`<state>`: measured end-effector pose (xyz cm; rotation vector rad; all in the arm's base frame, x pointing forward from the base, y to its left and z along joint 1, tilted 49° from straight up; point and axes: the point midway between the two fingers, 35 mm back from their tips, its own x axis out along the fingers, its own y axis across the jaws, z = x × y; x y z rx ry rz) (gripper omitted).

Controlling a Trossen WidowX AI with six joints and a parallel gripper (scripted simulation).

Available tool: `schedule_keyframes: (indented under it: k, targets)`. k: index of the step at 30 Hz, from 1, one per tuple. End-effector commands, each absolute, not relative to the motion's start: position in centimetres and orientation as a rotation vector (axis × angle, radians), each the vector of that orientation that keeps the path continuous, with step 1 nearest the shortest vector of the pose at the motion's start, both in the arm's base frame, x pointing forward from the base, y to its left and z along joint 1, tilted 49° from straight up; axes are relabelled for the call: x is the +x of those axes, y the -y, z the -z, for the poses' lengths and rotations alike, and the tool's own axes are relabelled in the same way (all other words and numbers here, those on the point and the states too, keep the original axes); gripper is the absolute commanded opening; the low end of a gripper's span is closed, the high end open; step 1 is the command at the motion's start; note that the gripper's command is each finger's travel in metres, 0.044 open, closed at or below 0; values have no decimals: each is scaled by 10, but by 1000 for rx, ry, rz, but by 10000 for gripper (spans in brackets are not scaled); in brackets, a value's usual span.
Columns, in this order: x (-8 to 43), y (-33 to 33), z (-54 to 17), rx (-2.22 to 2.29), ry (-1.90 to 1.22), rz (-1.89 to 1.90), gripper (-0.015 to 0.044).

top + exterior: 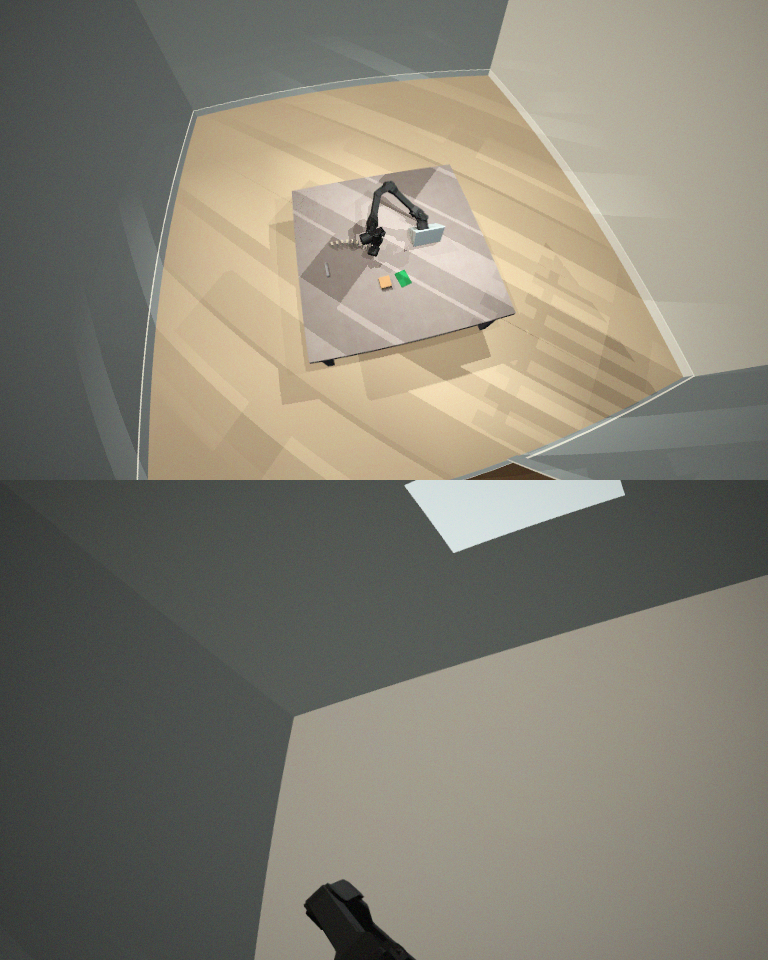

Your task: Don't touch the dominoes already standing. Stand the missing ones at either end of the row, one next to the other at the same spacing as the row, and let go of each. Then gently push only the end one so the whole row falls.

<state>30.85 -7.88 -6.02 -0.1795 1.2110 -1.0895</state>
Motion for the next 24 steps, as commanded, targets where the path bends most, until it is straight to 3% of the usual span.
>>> schedule_keyframes:
  k: [1,10,14,21,24]
  targets:
    - [308,79,60,-189,-1211,1087,212]
    - [308,79,60,-189,-1211,1087,440]
    - [311,71,55,-186,-1212,1084,440]
    - [317,-14,-18,-175,-1216,1083,440]
    - [316,-21,-26,-176,-1215,1086,440]
